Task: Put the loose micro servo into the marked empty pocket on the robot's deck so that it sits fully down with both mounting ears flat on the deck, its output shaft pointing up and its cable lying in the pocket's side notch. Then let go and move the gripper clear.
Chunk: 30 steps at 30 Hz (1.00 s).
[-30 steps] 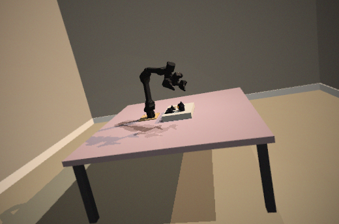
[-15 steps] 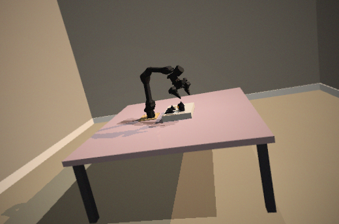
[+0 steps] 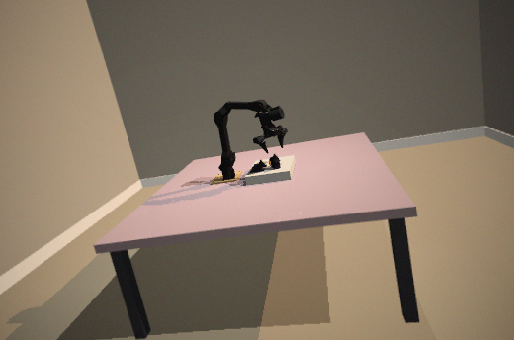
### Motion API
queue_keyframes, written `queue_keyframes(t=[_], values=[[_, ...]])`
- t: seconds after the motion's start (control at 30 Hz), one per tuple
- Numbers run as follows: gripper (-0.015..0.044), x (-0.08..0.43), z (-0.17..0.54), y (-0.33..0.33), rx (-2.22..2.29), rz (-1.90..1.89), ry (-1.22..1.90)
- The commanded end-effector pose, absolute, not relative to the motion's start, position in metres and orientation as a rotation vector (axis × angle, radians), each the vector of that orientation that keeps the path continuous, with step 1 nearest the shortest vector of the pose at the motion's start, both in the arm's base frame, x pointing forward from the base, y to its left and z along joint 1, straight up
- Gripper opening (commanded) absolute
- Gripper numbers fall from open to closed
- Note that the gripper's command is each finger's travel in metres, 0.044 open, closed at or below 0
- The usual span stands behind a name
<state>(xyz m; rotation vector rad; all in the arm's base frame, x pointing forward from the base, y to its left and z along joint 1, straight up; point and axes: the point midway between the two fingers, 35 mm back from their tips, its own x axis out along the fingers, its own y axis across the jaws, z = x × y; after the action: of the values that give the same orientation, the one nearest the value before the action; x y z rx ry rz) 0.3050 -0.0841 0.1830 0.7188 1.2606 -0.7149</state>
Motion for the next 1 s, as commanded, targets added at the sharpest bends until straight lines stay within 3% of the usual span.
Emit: queue_keyframes(t=[0.0, 0.97], values=[[0.044, 0.288, 0.176, -0.058, 0.793, -0.767, 1.372], [0.044, 0.287, 0.14, -0.055, 0.802, -0.776, 1.387]])
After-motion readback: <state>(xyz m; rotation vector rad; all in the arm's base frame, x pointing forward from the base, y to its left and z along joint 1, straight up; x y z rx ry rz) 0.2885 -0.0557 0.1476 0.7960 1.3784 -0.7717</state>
